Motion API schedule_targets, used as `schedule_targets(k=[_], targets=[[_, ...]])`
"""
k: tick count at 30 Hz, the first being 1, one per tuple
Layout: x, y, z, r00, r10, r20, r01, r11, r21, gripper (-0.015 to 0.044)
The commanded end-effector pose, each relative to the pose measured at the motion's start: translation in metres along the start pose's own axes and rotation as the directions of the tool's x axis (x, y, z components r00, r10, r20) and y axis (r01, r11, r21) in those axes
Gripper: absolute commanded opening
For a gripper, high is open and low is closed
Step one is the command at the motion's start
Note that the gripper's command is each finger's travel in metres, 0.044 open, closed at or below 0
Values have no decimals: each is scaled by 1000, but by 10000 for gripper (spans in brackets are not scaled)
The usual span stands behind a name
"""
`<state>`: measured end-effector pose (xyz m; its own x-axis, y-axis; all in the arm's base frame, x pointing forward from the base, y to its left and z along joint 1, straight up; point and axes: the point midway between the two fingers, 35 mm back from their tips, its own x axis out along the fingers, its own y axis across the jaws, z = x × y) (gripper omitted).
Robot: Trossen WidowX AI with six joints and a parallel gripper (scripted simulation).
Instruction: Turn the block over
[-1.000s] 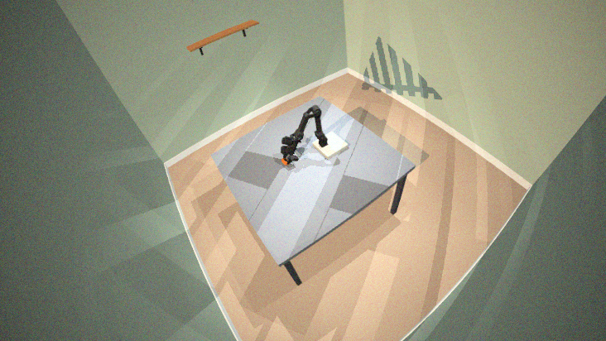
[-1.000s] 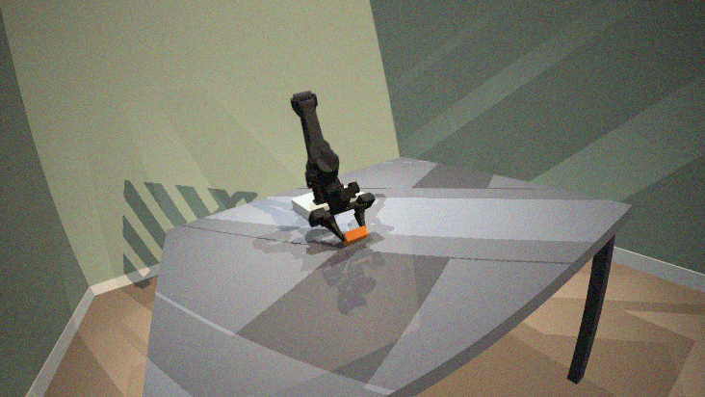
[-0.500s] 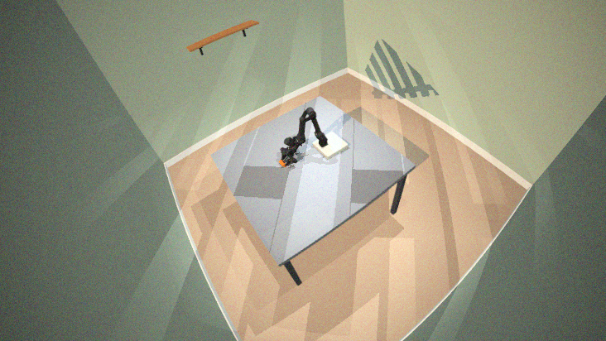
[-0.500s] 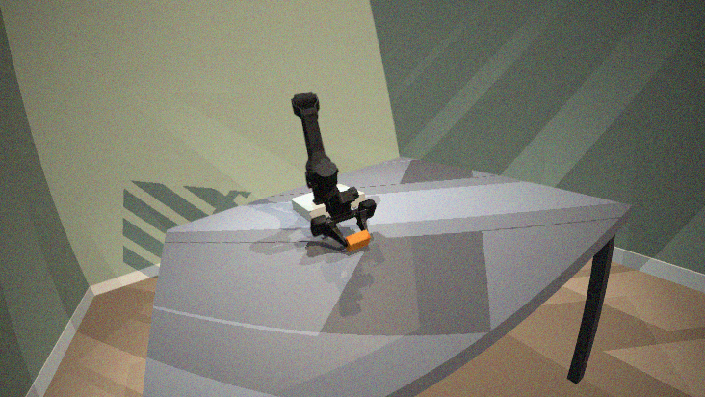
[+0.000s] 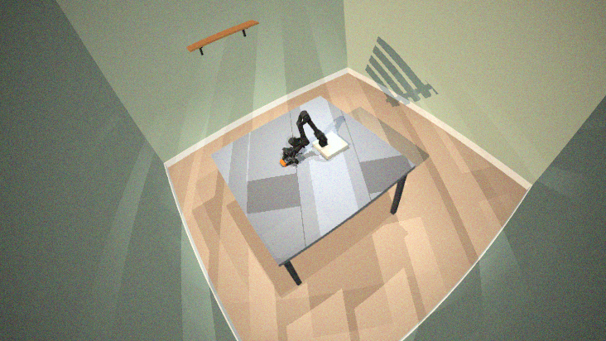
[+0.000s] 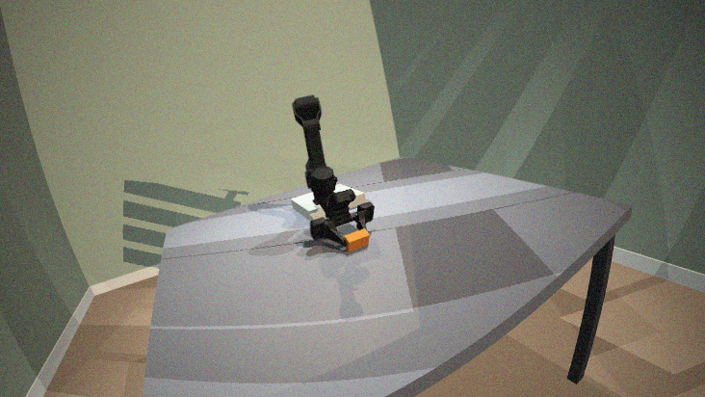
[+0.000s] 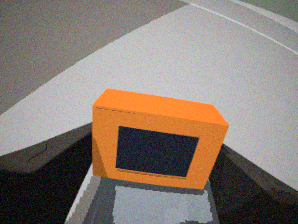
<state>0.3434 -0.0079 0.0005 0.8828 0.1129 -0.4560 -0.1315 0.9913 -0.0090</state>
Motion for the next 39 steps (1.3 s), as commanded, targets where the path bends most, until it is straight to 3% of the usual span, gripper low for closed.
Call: schedule_targets(k=[1,8,27,39], targets=[[-9,4,-11,1000,8,22,-8,1000,7,0],[-20,6,-8,995,10,99,-10,1000,1,0],[-22,6,-5,993,8,119,-8,1000,-6,0],[-22,6,-5,993,8,119,-8,1000,-6,315]])
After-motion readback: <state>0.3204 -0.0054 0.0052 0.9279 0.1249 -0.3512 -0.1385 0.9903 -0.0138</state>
